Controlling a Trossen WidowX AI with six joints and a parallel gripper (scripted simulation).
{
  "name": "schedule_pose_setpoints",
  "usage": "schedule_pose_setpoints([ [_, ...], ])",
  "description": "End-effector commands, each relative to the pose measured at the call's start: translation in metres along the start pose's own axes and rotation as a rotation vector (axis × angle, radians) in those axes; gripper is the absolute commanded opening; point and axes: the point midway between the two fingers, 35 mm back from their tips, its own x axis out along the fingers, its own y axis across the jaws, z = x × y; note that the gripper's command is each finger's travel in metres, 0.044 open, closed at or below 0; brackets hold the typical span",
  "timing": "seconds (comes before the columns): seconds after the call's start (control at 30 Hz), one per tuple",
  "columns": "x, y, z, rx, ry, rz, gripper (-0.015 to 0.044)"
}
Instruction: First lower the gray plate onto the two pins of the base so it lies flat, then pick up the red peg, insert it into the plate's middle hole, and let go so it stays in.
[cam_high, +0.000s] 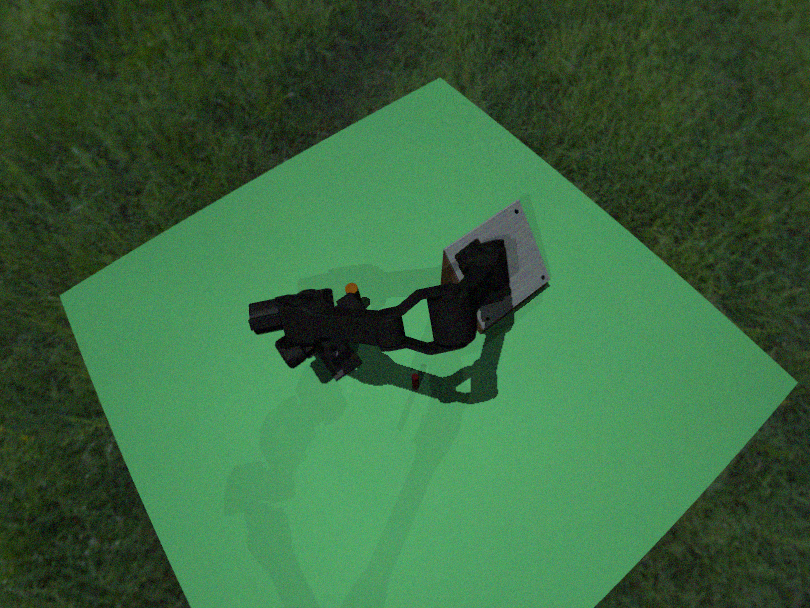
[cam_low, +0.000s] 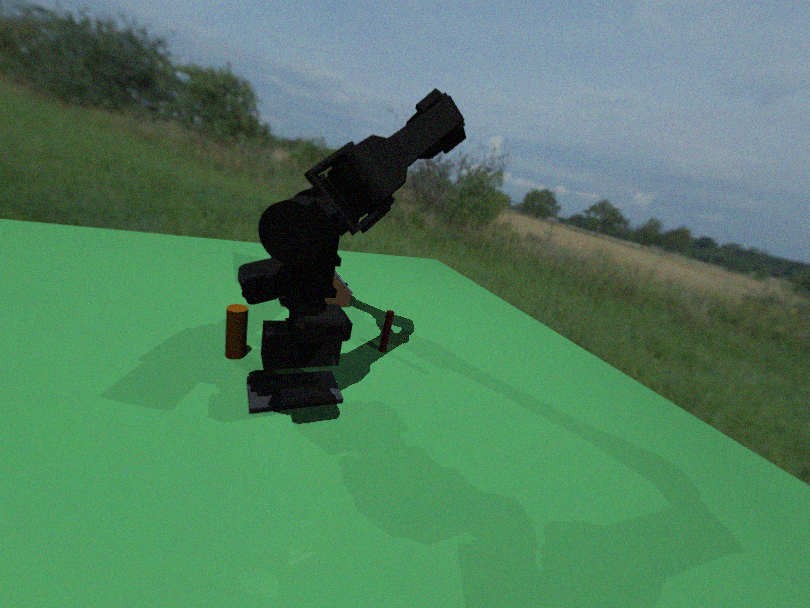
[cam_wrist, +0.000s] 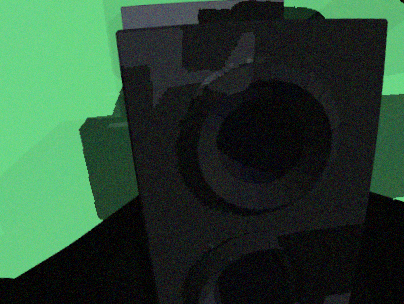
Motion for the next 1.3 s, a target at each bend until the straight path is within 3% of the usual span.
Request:
schedule_pose_setpoints([
  [0.0, 0.000, 0.000, 0.002, 0.007, -0.004, 0.002, 0.0000],
  [1.27, 0.019, 0.000, 0.004, 0.007, -0.003, 0.002, 0.0000],
])
